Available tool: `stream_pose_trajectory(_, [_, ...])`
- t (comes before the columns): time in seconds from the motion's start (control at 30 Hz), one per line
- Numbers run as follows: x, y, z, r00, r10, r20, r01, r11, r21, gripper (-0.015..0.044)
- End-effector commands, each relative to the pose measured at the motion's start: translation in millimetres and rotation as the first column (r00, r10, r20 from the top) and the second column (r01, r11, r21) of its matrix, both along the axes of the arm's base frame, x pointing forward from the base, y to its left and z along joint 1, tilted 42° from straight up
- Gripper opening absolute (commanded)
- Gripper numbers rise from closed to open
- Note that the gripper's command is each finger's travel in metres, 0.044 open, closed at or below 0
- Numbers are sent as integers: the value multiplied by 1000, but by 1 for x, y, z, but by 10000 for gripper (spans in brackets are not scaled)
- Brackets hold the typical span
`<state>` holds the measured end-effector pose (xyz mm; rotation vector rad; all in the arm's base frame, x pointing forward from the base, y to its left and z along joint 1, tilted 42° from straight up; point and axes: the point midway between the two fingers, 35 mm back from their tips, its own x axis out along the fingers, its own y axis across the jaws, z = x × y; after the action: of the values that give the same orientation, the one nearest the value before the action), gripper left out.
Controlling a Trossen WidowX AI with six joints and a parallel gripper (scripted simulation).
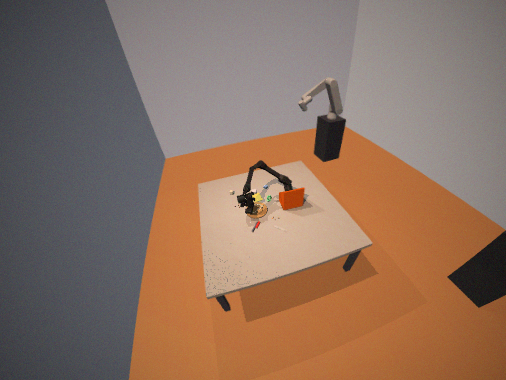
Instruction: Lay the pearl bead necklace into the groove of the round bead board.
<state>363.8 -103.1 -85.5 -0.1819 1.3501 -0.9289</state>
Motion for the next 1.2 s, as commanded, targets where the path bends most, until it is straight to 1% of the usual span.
stream_pose_trajectory(0.0, [-1, -1, -3, 1000, 5, -7, -5, 1000, -3, 120])
stream_pose_trajectory(0.13, [0, 0, -1, 1000, 1, -1, -1, 1000, 0, 15])
stream_pose_trajectory(0.17, [0, 0, -1, 1000, 1, -1, -1, 1000, 0, 0])
stream_pose_trajectory(1.17, [0, 0, 0, 1000, 1, -2, -1, 1000, 0, 0])
